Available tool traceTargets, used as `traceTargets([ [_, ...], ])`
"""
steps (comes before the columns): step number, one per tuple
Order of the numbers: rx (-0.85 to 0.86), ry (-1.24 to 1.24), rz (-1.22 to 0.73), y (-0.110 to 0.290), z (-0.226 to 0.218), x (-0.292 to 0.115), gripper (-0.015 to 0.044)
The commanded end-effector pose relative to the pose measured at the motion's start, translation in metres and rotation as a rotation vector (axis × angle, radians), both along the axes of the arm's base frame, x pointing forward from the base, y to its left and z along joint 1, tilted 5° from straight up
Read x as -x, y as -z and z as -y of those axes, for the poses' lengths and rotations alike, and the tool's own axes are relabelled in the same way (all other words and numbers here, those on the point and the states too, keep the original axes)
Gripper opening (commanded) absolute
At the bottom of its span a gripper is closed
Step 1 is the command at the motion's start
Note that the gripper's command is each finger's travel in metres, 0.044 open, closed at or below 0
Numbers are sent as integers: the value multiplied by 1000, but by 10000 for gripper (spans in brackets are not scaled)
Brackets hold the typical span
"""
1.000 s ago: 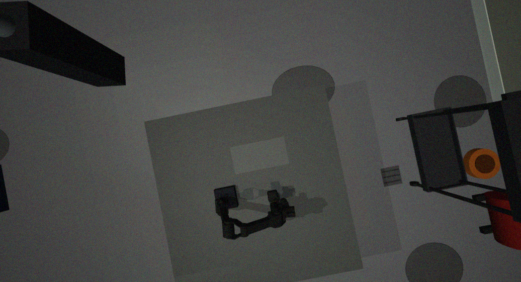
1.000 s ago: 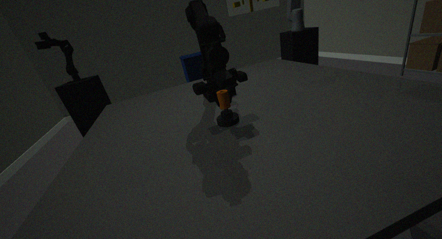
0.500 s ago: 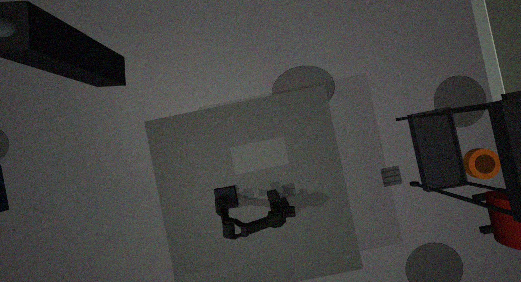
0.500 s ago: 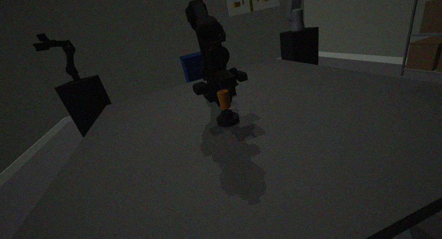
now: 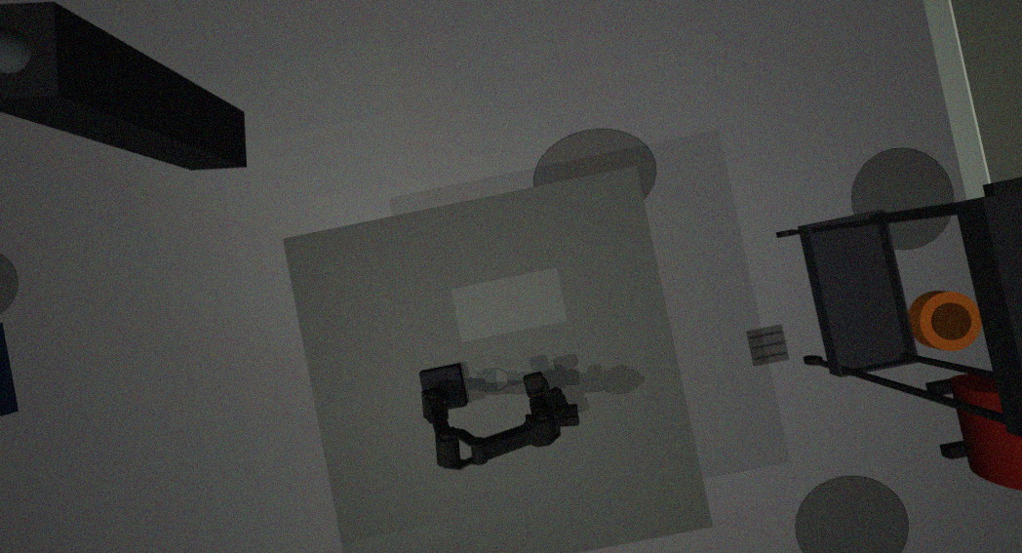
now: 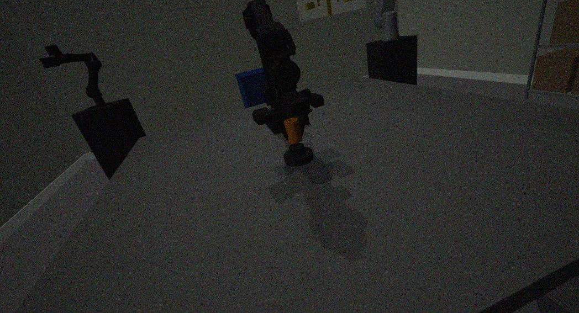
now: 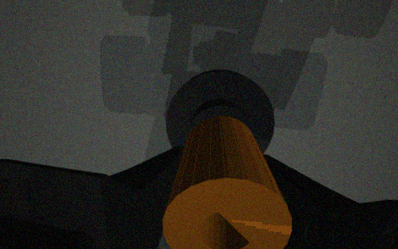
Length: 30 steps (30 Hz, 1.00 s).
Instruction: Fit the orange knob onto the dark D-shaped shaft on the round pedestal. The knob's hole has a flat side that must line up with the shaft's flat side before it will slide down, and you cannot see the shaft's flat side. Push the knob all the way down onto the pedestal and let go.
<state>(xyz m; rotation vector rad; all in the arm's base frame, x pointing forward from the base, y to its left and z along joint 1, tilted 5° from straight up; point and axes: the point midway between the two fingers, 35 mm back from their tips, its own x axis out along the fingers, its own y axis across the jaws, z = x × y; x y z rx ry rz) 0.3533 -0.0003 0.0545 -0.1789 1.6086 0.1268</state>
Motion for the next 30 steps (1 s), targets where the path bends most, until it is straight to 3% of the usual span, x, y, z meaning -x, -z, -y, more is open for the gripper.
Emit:
traceTargets([
  [1,3,-4,-1,1,0,1,0],
  [30,1,-57,-3,0,0,0,0],
])
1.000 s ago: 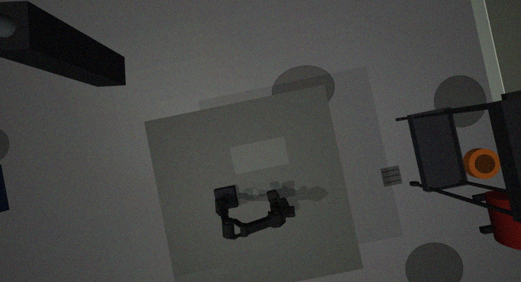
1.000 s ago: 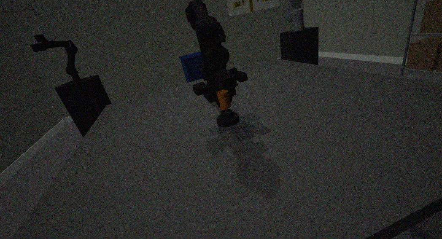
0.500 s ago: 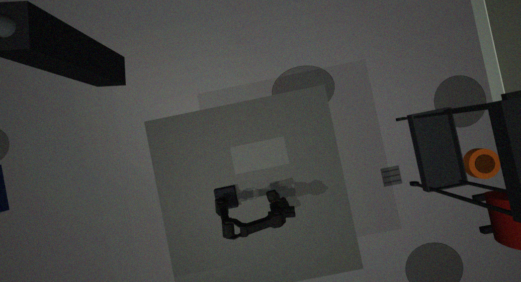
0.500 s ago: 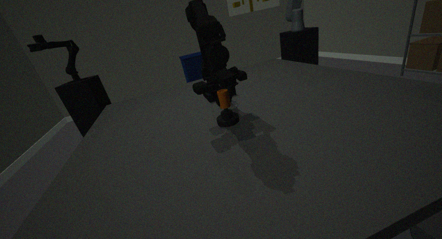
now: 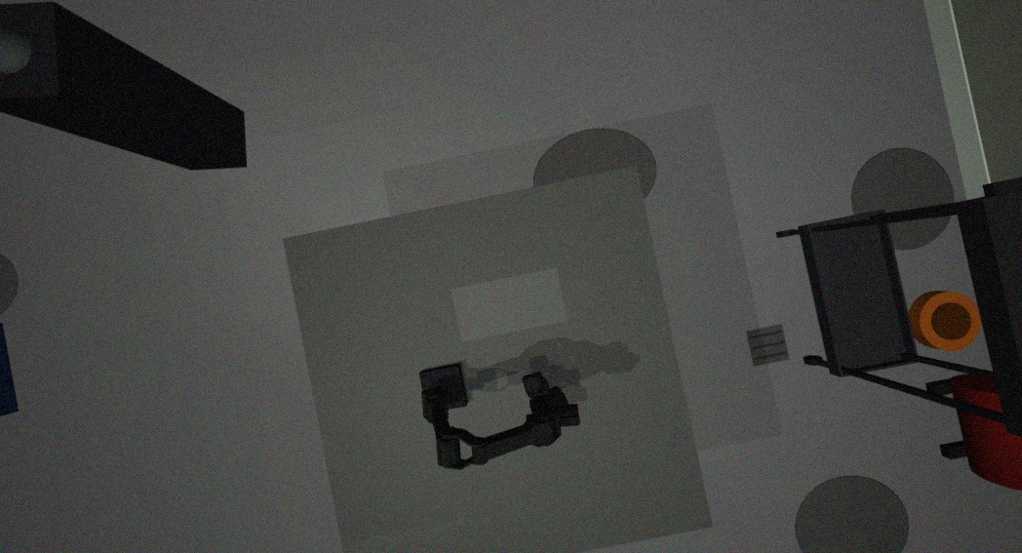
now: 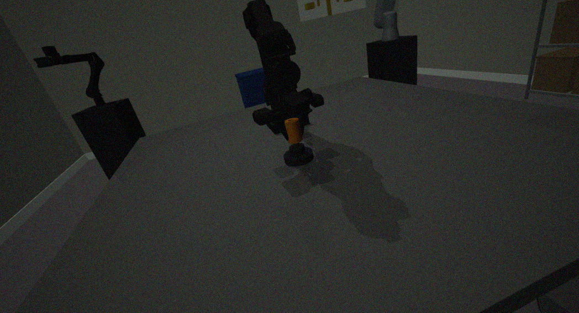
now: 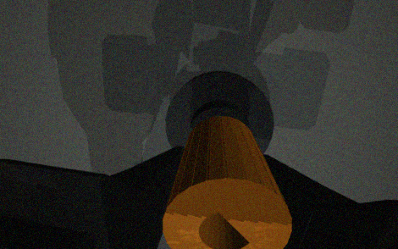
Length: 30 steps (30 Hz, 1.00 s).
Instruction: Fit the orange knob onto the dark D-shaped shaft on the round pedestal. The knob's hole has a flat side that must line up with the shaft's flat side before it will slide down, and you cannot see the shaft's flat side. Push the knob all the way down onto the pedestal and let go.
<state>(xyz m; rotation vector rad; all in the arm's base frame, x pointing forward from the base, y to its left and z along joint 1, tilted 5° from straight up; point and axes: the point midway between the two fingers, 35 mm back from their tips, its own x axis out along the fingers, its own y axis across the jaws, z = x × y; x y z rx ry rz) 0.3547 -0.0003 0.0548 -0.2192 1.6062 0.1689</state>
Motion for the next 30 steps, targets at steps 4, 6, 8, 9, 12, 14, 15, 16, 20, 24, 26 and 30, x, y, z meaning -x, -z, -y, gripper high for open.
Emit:
traceTargets([
  [4,3,-5,-1,1,0,3,0],
  [6,3,-5,-1,1,0,4,0],
  [8,3,-5,-1,1,0,4,0],
  [9,3,-5,-1,1,0,4,0],
  [12,3,-5,-1,1,0,4,0],
  [14,3,-5,-1,0,0,4,0],
  [15,3,-5,-1,-2,0,3,0],
  [16,3,-5,-1,-2,0,3,0],
  [20,2,-16,-2,-5,0,3,0],
  [24,1,-57,-3,-5,0,2,0],
  [26,1,-57,-3,-5,0,1,0],
  [30,1,-57,-3,-3,0,-2,0],
])
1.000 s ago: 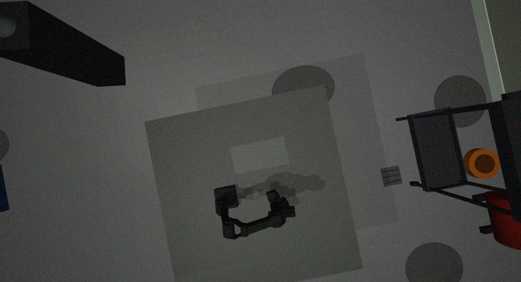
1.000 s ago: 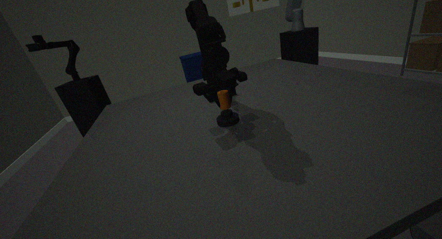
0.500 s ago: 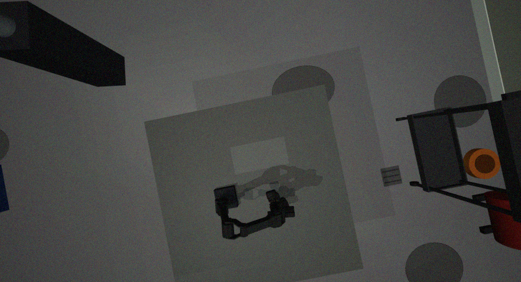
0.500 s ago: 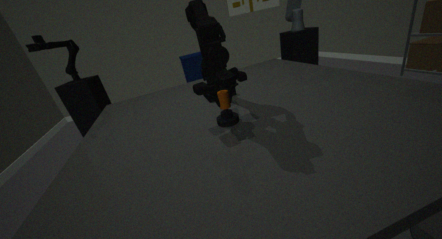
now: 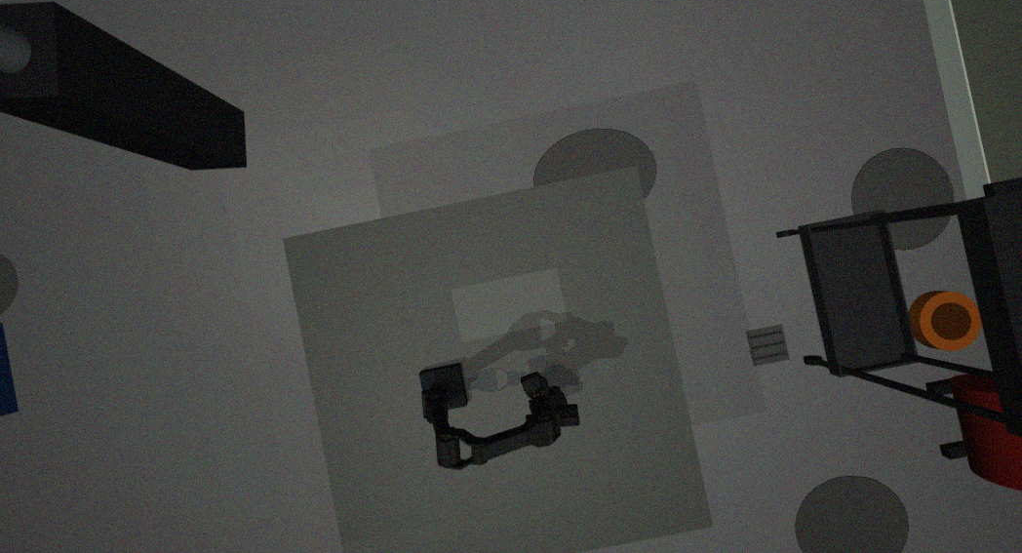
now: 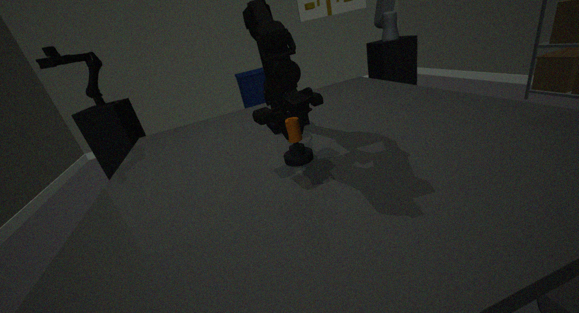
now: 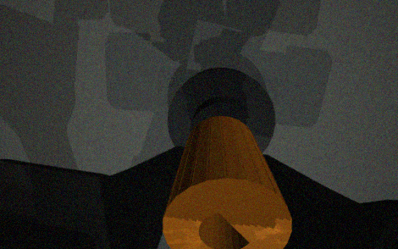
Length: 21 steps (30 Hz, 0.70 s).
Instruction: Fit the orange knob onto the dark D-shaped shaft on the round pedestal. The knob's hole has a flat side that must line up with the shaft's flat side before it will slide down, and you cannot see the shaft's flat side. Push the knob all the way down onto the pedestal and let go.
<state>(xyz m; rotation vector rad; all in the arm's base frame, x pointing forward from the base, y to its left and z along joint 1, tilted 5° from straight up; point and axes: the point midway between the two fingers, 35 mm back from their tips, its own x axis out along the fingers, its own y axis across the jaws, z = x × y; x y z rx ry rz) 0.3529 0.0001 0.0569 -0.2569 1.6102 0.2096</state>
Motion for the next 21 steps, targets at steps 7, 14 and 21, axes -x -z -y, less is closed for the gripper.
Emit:
traceTargets([
  [7,2,-8,6,2,1,-3,0],
  [14,2,-8,6,2,1,-2,0],
  [21,2,-8,6,3,1,0,0],
])
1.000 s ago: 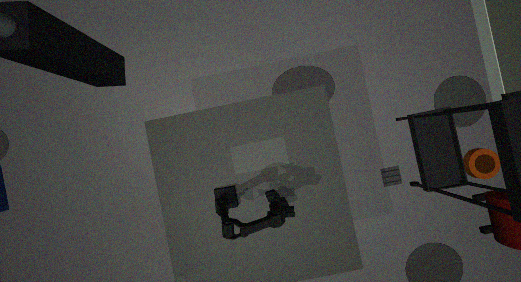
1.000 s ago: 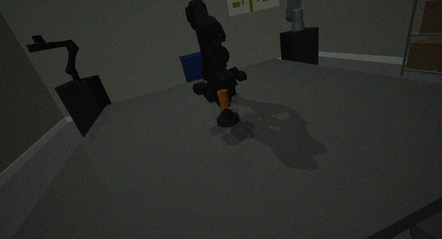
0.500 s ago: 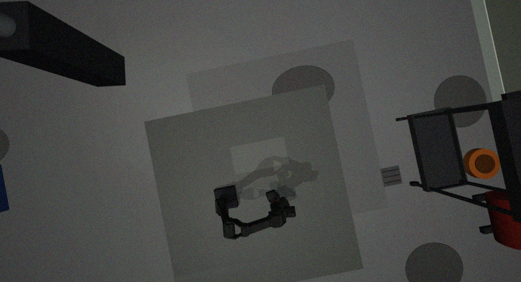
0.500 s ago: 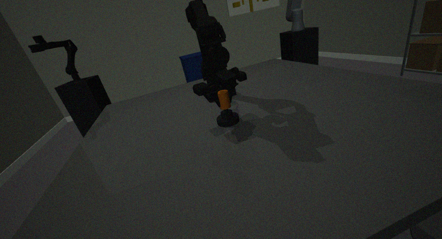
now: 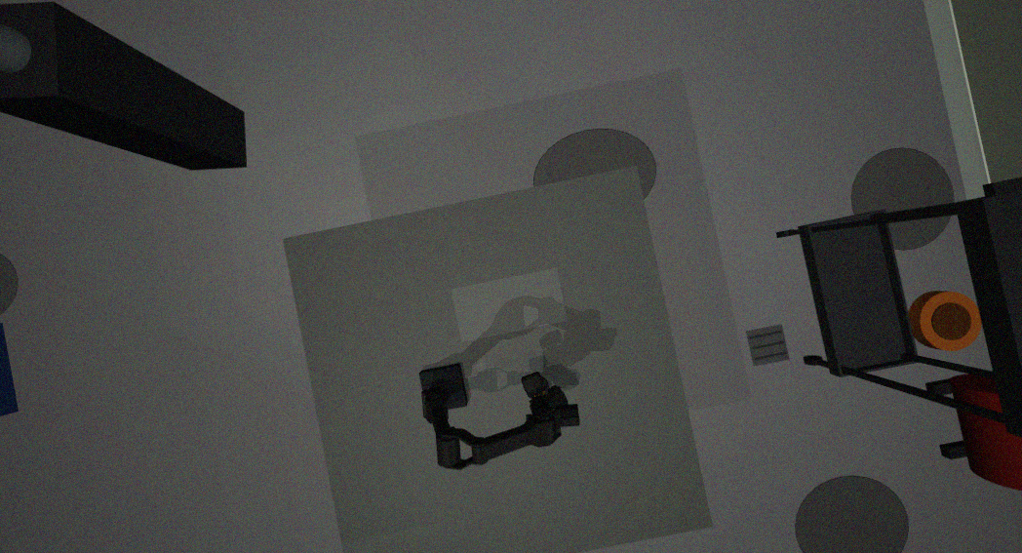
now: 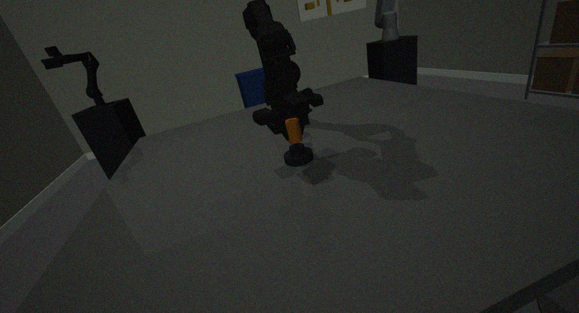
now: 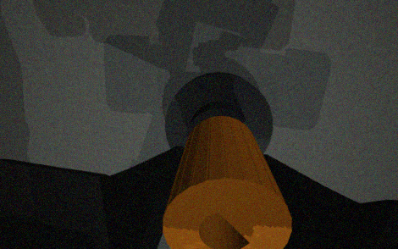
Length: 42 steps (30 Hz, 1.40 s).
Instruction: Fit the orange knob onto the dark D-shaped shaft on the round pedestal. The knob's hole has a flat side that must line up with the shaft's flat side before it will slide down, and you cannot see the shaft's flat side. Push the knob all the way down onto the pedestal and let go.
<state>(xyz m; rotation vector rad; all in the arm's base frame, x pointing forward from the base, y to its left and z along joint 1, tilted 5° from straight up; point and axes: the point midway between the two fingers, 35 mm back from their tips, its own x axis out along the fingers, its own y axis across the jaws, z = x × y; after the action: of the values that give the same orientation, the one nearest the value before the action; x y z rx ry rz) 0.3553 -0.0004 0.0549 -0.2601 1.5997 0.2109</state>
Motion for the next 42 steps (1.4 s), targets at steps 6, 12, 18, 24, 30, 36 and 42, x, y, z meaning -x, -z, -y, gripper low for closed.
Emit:
traceTargets([
  [6,3,-4,-4,1,0,5,0],
  [12,3,-4,-4,-4,0,6,0],
  [18,1,-57,-7,-5,0,6,0],
  [24,1,-57,-6,-2,0,3,0],
  [30,1,-57,-6,-3,0,0,0],
  [36,1,-57,-6,-1,1,-2,0],
  [42,1,-57,-6,0,1,-2,0],
])
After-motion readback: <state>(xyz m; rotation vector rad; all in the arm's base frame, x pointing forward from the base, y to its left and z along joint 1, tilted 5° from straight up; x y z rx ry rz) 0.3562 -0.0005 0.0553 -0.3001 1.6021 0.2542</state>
